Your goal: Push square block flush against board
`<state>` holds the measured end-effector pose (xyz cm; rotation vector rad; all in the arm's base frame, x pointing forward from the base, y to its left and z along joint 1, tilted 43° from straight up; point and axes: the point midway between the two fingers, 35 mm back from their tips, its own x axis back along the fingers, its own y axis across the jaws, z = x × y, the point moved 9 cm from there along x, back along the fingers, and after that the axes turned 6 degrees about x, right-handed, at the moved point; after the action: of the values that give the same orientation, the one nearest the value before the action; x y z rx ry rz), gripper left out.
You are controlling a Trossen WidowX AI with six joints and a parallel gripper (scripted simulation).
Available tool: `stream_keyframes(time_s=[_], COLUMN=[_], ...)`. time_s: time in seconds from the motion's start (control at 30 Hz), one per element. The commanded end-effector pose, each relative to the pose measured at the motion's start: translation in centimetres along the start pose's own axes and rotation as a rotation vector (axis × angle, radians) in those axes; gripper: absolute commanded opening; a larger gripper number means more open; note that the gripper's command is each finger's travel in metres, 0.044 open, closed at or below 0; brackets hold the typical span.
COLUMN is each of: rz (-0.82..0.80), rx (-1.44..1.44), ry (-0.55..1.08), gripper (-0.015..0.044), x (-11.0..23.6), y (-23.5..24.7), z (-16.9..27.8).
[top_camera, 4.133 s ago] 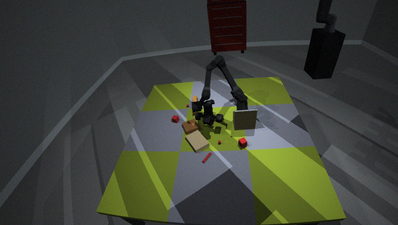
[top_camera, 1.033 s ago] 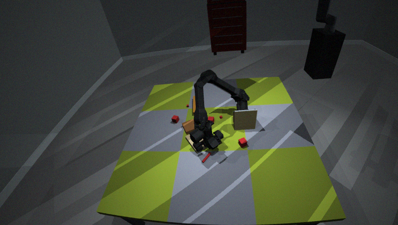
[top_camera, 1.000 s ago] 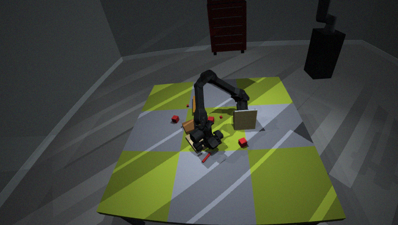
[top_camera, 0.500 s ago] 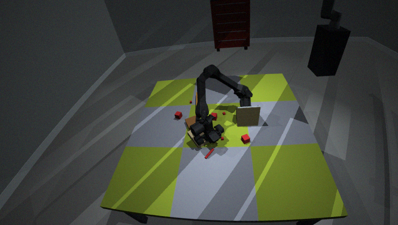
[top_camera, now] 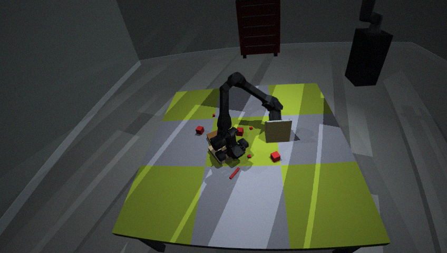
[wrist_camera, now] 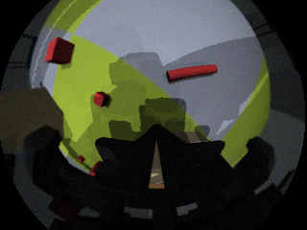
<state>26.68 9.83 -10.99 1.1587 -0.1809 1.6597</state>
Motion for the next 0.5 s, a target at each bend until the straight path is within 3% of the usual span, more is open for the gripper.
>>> stream_keyframes(time_s=[0.0, 0.47], rz=[-0.006, -0.006], rx=[-0.004, -0.004], ry=[0.011, 0.012], gripper=[0.0, 0.0], x=[-0.2, -0.1], y=[0.1, 0.1], z=[1.1, 3.2])
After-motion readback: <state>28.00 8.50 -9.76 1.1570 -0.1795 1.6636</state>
